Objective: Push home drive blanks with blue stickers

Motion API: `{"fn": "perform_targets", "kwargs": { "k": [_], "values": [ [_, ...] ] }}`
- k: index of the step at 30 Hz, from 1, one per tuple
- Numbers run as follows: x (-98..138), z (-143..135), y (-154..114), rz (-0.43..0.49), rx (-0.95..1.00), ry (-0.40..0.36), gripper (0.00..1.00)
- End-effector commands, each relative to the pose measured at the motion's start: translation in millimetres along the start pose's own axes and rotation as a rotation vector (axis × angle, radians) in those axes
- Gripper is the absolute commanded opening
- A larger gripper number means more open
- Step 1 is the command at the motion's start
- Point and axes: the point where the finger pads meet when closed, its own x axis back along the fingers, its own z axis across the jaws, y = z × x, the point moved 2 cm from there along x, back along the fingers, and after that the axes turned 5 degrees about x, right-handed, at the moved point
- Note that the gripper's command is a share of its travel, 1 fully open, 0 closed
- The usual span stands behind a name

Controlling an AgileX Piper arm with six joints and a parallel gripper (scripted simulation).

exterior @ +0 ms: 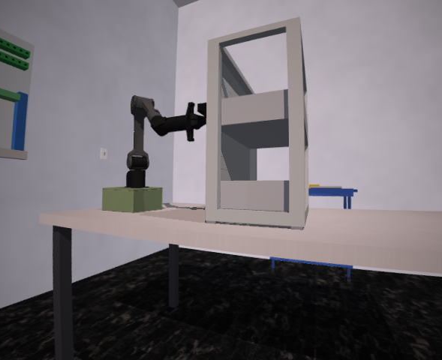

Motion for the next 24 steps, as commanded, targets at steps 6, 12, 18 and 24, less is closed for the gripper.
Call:
{"fn": "perform_targets", "kwargs": {
  "k": [6, 12, 18, 24],
  "values": [
    [-4.0, 1.0, 0.3, -0.001, 0.000, 0.002, 0.00],
    [-4.0, 1.0, 0.3, -0.001, 0.000, 0.002, 0.00],
    [-5.8, 1.1, 0.4, -0.001, 0.000, 0.002, 0.00],
    [-7.0, 1.2, 0.5, -0.001, 0.000, 0.002, 0.00]
  ]
}}
